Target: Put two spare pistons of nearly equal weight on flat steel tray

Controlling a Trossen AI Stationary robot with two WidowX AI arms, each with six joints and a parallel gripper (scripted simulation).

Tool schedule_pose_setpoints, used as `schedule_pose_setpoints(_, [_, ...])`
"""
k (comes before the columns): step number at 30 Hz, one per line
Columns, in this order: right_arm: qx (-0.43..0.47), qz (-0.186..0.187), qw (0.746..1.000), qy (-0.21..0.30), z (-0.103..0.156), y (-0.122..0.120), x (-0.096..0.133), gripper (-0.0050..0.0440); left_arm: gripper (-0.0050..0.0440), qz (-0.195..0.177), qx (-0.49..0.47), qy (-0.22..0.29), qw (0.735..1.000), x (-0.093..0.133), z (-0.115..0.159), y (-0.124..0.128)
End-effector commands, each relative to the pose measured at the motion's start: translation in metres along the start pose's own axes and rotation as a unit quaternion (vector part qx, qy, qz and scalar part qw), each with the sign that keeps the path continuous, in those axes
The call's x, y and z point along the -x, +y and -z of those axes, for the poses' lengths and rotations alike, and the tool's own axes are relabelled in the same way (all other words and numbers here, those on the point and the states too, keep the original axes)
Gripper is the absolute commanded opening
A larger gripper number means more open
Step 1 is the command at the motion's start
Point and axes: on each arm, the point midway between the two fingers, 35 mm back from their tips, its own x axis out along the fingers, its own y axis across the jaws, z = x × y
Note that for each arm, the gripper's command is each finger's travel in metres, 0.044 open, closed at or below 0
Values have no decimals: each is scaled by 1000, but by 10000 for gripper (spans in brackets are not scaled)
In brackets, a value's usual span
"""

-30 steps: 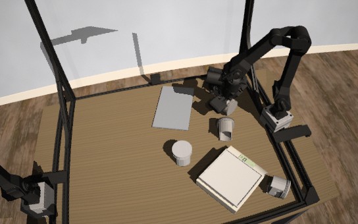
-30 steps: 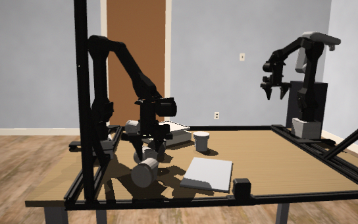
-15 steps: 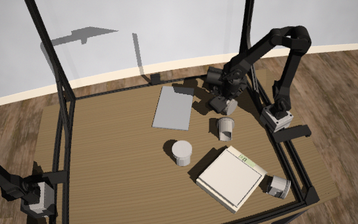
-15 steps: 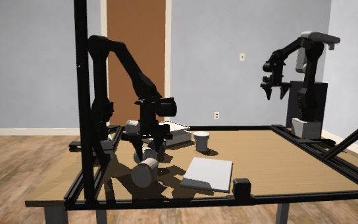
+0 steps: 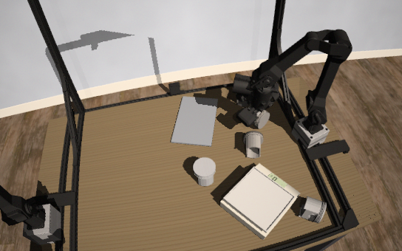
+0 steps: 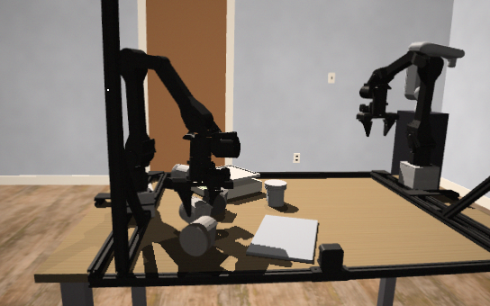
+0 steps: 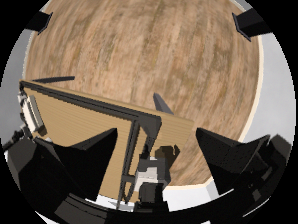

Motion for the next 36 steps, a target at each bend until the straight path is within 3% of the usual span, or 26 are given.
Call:
schedule_pose_setpoints(1, [2,-2,1000,1,0,0,0,440,158,-7,-3,-8,1000,8,-6,2])
schedule_pose_setpoints(36, [2,-2,1000,1,0,0,0,440,158,-7,-3,-8,1000,58,-15,-6])
